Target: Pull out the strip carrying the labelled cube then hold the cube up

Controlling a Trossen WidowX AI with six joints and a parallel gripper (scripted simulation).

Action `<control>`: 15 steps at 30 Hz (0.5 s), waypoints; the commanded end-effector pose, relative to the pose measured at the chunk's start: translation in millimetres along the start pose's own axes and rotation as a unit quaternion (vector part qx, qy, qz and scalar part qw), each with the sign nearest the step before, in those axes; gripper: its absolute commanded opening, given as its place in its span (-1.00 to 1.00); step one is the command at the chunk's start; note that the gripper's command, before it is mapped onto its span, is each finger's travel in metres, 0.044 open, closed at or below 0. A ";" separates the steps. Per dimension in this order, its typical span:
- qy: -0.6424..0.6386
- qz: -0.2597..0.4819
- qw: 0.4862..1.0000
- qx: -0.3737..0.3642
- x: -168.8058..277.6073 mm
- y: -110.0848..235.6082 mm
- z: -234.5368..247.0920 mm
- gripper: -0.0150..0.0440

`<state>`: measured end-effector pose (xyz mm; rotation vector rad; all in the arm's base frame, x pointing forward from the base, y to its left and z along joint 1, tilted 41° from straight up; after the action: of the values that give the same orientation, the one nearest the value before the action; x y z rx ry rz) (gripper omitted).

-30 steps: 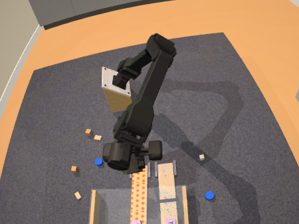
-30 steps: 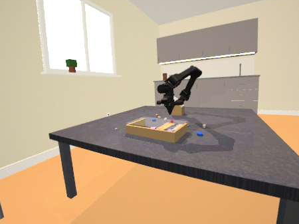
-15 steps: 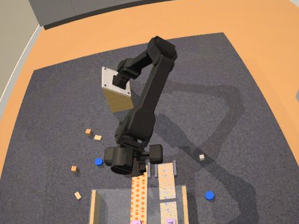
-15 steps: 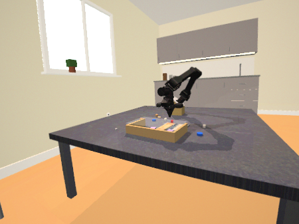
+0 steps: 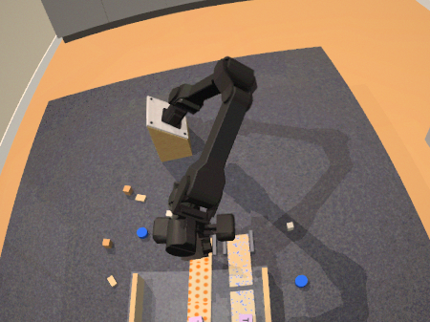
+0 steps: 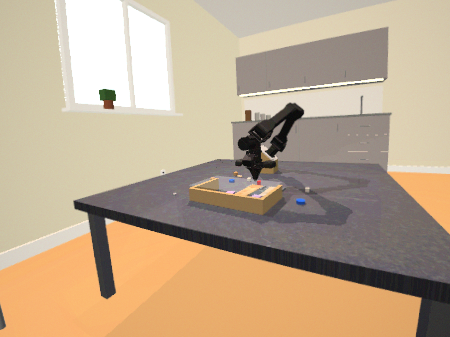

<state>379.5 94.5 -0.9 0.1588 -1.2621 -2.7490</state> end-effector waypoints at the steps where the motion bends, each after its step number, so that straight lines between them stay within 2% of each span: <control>1: -0.005 0.002 1.000 -0.002 1.1 -8.2 -1.9 -0.49; 15: -0.005 0.002 1.000 -0.003 2.3 -26.7 -1.6 -0.49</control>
<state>376.9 109.3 -18.8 0.1567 -1.2632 -2.7459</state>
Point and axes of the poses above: the point midway between the two fingers, 35 mm back from their tips, its own y axis back along the fingers, its own z axis across the jaws, x = y × z, the point moved 1 cm from there along y, back along the fingers, and after that the axes turned 10 degrees about y, right-handed, at the moved point
